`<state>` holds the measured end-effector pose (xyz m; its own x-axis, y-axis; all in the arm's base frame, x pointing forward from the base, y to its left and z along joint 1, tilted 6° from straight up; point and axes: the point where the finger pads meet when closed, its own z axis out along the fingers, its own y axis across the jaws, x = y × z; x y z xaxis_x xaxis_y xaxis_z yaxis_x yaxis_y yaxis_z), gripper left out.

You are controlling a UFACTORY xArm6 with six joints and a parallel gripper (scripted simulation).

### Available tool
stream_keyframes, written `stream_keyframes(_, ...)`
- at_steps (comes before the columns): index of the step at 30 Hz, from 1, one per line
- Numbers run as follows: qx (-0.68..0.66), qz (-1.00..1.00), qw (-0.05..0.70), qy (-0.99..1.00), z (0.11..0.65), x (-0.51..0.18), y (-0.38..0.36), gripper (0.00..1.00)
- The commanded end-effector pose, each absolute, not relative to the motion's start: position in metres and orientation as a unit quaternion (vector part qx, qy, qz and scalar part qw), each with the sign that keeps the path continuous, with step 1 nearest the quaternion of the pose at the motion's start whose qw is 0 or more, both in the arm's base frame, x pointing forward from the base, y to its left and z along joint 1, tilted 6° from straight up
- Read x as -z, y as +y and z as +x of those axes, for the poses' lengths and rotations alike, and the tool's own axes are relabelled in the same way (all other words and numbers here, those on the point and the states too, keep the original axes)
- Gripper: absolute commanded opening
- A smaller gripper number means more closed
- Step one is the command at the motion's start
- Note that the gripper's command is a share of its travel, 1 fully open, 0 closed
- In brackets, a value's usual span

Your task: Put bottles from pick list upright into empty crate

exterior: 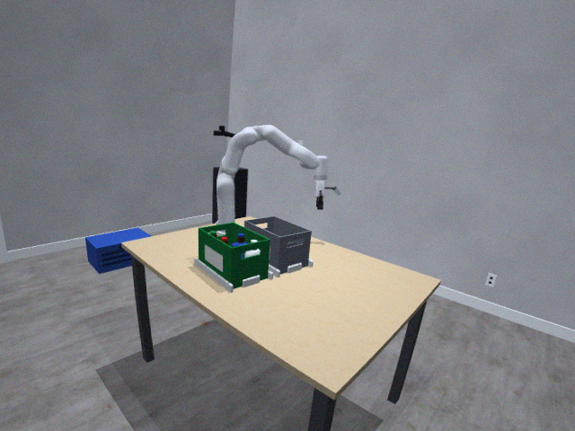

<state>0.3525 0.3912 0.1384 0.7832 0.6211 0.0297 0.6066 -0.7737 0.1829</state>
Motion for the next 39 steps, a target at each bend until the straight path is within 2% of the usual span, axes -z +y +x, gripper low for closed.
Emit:
stream_keyframes(1,-0.046,0.941,0.081,0.326,0.353,-0.140,0.392,1.00)
stream_keyframes(17,-0.046,0.941,0.081,0.326,0.353,-0.140,0.392,1.00)
stream_keyframes(18,-0.046,0.941,0.081,0.326,0.353,-0.145,0.393,0.65)
stream_keyframes(39,-0.046,0.941,0.080,0.326,0.349,-0.240,0.403,0.65)
